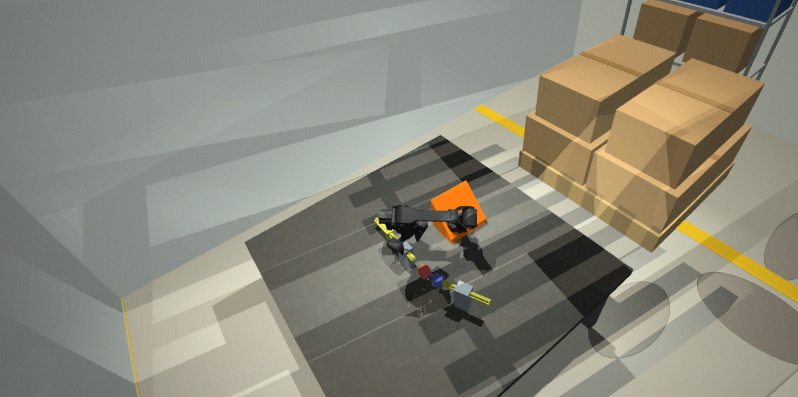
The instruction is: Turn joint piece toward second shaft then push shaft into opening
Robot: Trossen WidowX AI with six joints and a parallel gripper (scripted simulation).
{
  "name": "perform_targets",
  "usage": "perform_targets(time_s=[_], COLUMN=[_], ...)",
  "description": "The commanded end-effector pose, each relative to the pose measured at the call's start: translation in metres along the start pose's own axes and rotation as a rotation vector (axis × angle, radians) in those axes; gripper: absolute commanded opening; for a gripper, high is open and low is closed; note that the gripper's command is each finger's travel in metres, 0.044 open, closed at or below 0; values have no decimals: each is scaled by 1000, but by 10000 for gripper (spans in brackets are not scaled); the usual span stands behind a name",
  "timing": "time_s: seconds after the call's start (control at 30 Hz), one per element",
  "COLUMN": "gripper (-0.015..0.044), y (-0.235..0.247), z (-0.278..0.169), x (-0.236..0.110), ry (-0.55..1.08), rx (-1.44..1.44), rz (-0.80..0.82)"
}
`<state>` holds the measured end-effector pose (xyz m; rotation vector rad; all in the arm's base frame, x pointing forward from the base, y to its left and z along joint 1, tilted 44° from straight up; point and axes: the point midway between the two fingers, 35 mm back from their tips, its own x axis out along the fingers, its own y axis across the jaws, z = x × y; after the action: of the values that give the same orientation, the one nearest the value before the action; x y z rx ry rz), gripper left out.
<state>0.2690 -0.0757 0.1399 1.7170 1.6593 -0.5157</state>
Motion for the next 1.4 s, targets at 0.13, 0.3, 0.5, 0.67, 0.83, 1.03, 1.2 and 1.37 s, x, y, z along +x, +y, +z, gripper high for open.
perform_targets(time_s=[0.13, 0.3, 0.5, 0.67, 0.83, 1.03, 1.2, 1.37], gripper=[440, 440, 440, 440, 440, 440, 440, 440], y=[-5, -5, -4, -2, -2, -5, -8, -14], z=[14, 14, 26, 50, 74, 104, 129, 154], x=[11, 11, 9, 5, 2, -1, -3, -4], ry=[52, 52, 46, 33, 22, 10, 2, -5], rx=[180, 180, 95, -77, -249, -455, -626, -798], rz=[-23, -23, -21, -18, -18, -21, -26, -32])
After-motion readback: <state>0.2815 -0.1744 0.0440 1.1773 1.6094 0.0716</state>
